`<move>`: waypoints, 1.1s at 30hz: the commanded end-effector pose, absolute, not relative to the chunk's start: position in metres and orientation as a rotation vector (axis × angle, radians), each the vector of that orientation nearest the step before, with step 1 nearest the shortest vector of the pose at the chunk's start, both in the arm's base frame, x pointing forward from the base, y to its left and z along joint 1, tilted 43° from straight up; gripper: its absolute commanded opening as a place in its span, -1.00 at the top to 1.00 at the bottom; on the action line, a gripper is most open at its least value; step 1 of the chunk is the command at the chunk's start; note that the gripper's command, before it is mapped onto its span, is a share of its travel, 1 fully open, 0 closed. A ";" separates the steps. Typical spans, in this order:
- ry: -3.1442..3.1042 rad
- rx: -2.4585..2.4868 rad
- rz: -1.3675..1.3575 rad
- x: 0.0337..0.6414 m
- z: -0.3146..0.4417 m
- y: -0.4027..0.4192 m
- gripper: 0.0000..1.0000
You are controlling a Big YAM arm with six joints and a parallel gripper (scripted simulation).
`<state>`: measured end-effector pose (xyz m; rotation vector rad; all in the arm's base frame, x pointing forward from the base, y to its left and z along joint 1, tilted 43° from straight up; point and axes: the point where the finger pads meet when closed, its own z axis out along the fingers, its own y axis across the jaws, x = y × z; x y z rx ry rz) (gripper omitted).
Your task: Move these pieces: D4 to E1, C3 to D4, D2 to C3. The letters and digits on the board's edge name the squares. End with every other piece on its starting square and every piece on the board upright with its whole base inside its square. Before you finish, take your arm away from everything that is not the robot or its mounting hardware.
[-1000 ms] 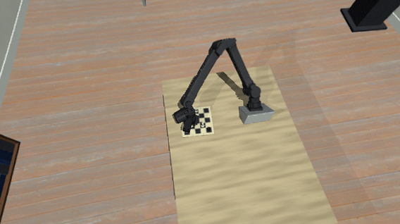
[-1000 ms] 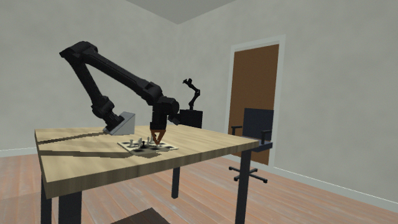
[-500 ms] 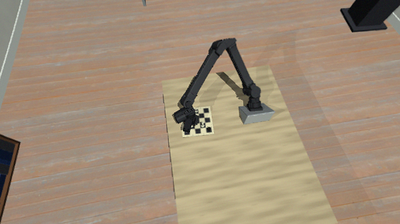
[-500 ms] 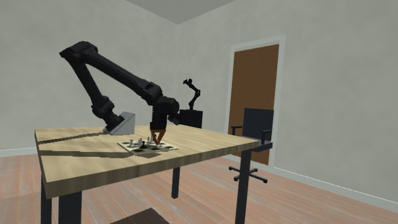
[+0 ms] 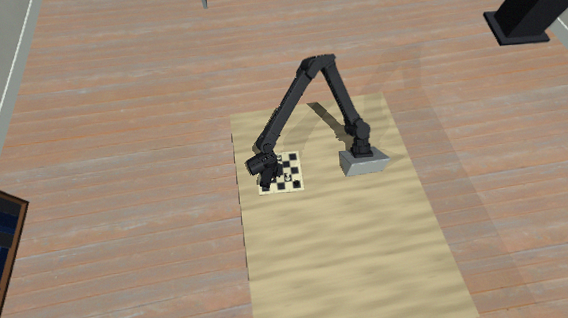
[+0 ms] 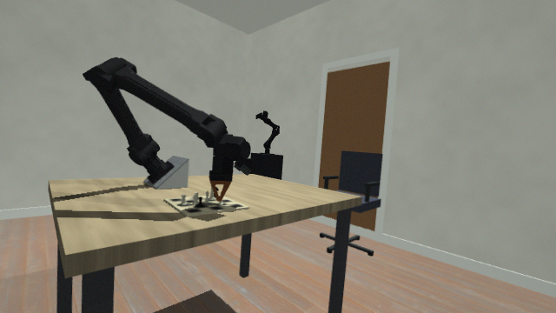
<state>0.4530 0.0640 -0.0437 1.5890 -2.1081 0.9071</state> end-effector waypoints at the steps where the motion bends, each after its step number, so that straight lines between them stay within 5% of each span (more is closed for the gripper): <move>1: -2.105 1.577 0.901 0.457 -0.050 0.057 1.00; 33: -2.154 1.611 0.938 0.467 -0.007 0.101 1.00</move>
